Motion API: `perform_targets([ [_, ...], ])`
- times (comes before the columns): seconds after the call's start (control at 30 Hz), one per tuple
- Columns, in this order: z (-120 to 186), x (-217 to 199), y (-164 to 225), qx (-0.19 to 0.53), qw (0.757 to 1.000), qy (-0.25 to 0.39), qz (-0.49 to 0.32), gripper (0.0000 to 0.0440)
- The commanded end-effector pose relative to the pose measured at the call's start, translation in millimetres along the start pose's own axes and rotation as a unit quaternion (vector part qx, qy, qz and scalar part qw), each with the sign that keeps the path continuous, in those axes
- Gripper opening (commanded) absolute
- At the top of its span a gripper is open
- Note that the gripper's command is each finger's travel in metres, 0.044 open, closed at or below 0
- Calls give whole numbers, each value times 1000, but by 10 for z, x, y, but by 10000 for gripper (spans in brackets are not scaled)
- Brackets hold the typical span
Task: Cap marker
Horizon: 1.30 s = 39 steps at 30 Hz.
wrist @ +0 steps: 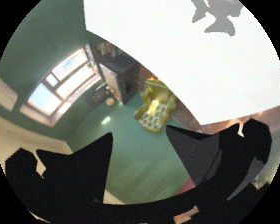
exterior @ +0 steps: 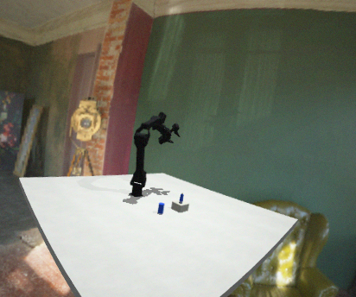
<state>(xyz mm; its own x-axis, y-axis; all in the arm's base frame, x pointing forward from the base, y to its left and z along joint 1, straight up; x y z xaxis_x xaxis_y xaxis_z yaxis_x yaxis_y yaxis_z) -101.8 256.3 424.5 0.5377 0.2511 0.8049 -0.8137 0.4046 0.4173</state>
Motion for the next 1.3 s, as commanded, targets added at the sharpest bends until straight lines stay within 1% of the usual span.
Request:
perform_targets([
  [0.0,-37,40,-49,-9,1000,4,-9,332],
  [0.63,-243,292,-381,-66,996,19,-65,335],
  [1.27,-390,521,-739,-119,984,32,-129,338],
])
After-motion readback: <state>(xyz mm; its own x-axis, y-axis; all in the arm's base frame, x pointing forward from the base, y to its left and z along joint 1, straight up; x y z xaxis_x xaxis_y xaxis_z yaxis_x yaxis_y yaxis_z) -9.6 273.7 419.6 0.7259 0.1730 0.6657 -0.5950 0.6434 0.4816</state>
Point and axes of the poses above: the point midway between the two fingers, 35 mm back from their tips, its own z axis back along the fingers, its own x axis across the jaws, y = z × x, the point moved 9 cm from there along z, back along the fingers, and after that the axes turned 9 degrees about z, right-handed, at the moved point
